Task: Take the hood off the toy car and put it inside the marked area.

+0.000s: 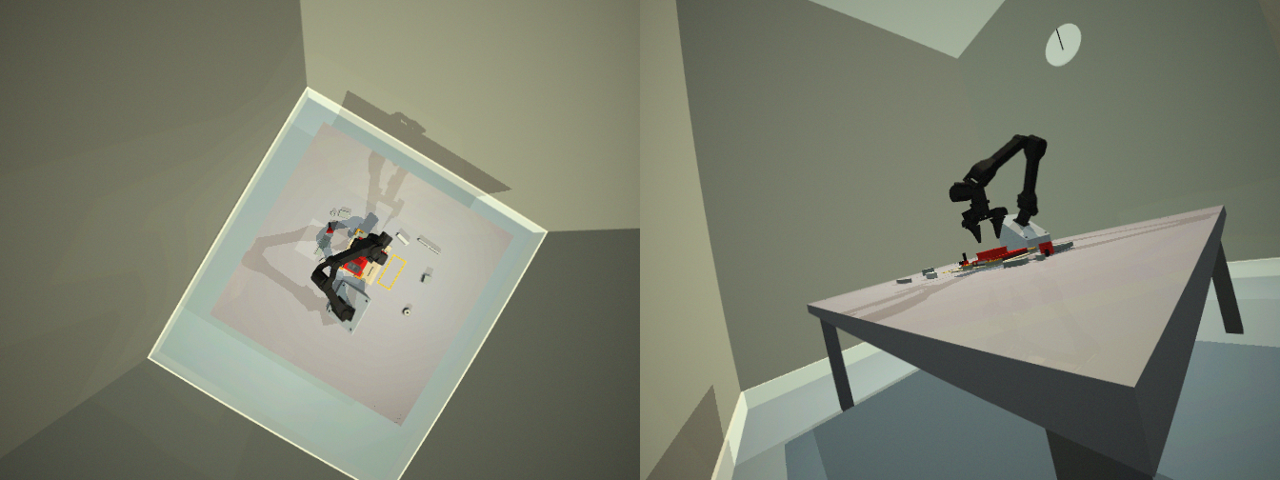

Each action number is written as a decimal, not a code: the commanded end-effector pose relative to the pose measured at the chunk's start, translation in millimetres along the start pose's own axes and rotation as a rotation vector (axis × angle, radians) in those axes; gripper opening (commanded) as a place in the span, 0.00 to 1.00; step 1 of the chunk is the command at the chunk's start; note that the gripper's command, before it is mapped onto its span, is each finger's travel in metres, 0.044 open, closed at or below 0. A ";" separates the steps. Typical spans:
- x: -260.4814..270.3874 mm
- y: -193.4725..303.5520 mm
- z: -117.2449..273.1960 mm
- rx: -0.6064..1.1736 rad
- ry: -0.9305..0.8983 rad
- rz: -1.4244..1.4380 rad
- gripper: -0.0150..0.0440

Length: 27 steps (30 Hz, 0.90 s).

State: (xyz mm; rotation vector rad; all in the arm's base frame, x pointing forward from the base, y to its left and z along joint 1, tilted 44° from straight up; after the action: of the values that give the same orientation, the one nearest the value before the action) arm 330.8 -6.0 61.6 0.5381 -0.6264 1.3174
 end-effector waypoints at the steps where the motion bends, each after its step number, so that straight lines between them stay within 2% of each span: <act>1: 0.4 1.0 -5.4 0.007 -0.006 -0.007 1.00; 27: 0.4 1.5 -26.9 0.007 -0.008 -0.007 1.00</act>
State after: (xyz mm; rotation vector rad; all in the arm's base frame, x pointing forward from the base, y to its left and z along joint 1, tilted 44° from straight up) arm 333.3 9.3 45.4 0.5394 -0.6281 1.3169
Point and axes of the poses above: the point midway between the two fingers, 35 mm back from their tips, its own z axis back along the fingers, its own x axis across the jaws, y = z × x, the point moved 3 cm from there along z, back along the fingers, and after that the axes turned 3 degrees about -z, right-handed, at the moved point
